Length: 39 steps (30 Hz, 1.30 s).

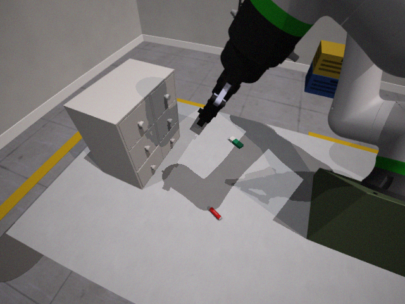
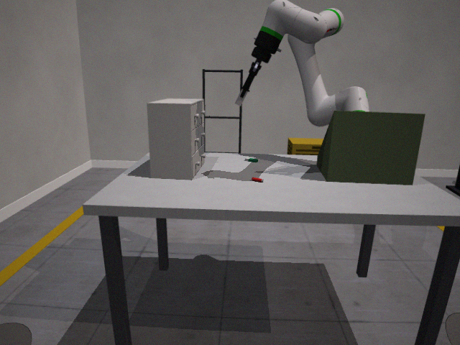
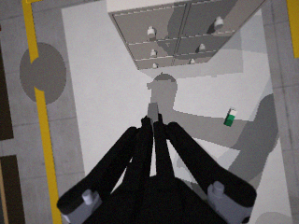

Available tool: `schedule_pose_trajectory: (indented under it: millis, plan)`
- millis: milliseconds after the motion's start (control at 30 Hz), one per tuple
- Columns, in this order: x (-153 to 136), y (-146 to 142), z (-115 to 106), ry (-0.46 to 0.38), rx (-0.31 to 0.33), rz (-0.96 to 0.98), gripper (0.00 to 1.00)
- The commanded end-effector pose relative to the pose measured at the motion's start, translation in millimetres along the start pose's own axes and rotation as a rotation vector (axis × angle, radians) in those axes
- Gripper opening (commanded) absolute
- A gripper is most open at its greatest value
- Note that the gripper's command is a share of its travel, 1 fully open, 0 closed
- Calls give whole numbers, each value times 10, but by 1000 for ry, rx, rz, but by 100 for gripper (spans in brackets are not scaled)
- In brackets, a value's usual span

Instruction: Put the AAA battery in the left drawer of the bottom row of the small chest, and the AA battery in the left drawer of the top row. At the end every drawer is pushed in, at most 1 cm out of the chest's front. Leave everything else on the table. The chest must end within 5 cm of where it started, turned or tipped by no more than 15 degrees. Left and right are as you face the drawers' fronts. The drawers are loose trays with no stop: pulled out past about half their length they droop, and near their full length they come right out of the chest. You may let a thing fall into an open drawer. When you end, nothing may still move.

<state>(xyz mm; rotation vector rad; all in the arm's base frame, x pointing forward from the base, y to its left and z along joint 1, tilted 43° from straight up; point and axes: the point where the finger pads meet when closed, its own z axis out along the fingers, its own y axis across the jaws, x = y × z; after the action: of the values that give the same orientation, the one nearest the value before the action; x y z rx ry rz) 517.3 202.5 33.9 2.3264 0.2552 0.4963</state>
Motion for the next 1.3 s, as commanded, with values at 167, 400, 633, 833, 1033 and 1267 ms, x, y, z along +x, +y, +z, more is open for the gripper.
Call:
schedule_pose_trajectory:
  millis: [167,400,633,833,1033,1267]
  plan:
    - [249,80,514,397,-11,21,0]
    - [311,63,684,548,-11,16,0]
    - [310,49,700,681,-8,26,0]
    - [310,49,700,796,-10,43,20]
    - [310,49,700,796,-10,43,20]
    - [310,49,700,796,-10,43,20]
